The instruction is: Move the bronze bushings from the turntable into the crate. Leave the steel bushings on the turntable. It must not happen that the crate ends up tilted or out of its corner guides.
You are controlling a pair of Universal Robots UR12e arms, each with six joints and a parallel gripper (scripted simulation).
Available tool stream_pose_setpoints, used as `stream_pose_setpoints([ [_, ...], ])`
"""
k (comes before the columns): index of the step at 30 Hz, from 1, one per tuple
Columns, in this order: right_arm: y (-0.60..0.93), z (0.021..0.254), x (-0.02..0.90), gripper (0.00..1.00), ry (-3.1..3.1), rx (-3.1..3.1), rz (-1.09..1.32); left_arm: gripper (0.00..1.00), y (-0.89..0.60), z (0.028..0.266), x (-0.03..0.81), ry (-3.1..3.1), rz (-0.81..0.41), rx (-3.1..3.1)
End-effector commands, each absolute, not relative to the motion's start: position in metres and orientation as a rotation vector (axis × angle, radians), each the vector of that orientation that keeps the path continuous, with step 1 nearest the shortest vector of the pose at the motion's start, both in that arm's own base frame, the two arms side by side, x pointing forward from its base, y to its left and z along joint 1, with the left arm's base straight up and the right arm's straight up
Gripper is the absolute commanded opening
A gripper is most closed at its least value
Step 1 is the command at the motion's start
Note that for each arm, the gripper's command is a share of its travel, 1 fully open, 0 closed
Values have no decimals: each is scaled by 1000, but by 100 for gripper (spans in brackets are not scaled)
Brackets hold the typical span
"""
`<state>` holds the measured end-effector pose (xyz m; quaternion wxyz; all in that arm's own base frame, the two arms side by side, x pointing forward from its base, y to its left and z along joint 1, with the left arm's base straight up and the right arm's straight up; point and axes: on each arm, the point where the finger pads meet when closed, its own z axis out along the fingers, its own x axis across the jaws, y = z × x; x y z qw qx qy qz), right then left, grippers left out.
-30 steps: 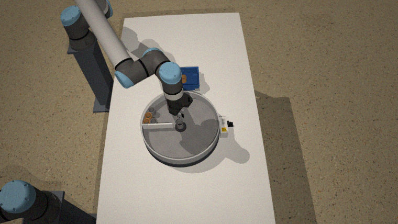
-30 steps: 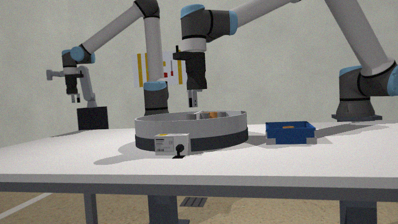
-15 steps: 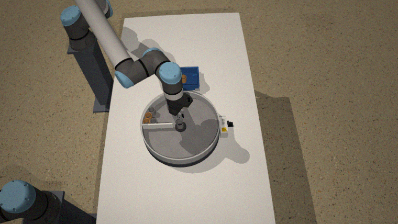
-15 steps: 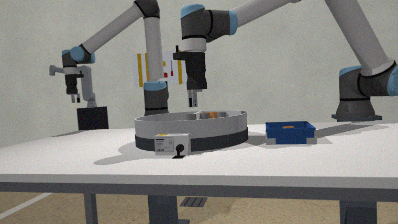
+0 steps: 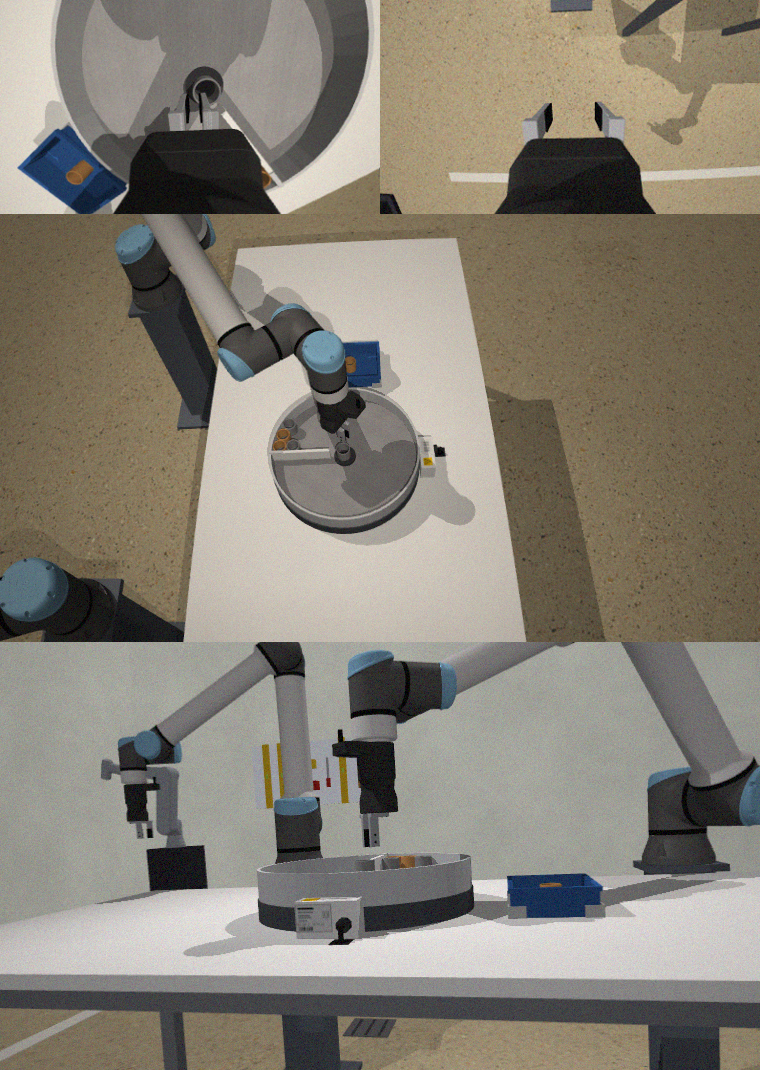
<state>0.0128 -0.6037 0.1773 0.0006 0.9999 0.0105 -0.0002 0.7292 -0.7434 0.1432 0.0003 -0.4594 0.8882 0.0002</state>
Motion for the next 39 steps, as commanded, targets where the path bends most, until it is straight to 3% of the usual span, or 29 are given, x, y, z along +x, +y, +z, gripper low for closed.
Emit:
stream_pose_setpoints([
  [1,-604,177,13,100,35,3141,0,36,-745,145,721,2812,-3,-1401],
  [39,-604,177,13,100,35,3141,0,36,-712,145,602,3123,-3,-343],
])
